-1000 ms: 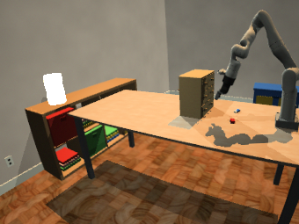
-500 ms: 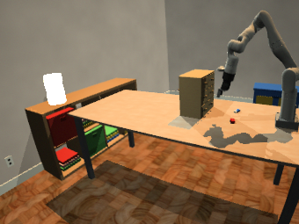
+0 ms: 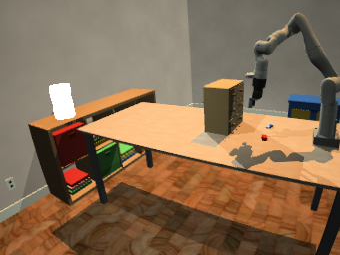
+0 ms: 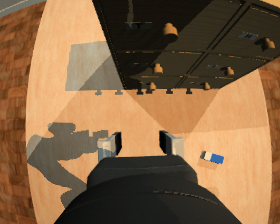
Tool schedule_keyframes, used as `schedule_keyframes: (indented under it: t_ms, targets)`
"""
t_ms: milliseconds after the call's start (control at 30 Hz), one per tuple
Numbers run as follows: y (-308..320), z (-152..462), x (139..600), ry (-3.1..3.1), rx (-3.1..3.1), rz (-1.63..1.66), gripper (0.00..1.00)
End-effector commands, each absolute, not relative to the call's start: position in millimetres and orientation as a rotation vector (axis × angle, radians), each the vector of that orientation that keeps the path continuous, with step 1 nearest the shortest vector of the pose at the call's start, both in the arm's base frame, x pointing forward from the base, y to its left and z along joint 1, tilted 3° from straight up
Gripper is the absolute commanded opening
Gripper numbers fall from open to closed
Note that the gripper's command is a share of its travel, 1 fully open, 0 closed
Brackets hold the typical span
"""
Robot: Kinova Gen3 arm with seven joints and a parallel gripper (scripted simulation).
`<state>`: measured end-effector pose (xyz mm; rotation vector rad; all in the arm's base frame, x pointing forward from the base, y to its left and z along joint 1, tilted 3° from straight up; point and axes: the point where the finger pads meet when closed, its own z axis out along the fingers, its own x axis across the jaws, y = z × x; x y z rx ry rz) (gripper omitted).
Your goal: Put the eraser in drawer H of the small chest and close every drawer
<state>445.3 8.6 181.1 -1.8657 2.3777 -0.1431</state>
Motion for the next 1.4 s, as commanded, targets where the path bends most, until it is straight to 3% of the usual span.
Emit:
schedule_keyframes:
  t_ms: [0, 1367]
  targets:
    - [8.9, 184.9, 447.0, 2.386, -1.863, -0.124, 1.00]
    - [10.9, 198.2, 437.1, 2.432, -1.903, -0.010, 1.00]
